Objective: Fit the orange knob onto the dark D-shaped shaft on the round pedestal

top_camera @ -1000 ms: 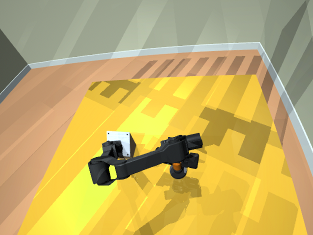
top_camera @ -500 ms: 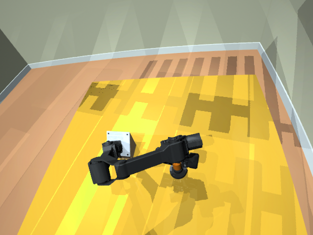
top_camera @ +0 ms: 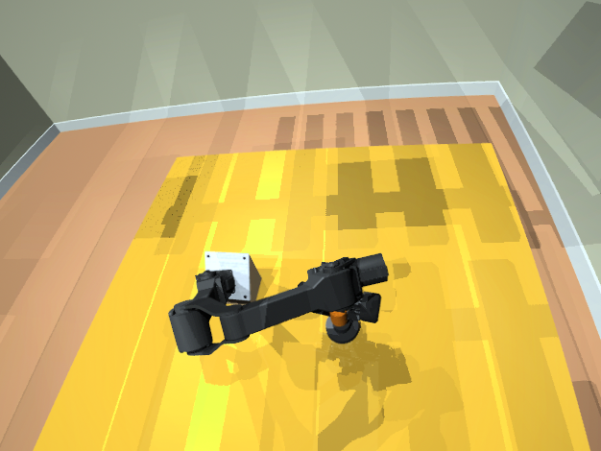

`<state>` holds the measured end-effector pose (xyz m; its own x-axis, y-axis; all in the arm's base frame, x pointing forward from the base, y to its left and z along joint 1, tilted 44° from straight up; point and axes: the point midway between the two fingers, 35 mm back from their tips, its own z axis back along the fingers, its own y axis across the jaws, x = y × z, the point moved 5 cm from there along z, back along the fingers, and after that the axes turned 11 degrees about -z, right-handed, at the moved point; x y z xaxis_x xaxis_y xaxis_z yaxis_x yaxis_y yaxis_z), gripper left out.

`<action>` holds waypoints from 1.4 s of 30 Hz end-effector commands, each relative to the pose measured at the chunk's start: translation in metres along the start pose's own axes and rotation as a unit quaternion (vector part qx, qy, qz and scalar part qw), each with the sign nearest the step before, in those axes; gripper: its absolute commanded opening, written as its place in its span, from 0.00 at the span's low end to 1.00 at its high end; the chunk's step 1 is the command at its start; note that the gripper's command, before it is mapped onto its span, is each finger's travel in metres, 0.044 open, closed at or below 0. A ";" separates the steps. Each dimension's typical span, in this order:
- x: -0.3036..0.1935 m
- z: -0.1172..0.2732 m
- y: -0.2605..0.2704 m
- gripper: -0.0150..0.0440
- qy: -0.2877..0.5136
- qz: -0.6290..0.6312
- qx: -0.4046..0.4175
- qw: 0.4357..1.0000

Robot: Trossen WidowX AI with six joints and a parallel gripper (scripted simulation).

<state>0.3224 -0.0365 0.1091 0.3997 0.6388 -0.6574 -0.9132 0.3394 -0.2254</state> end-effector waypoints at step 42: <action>0.000 0.003 0.000 0.25 -0.001 0.027 -0.003 1.000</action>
<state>0.3242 -0.0363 0.1082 0.3559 0.6545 -0.6671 -0.9313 0.3081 -0.1945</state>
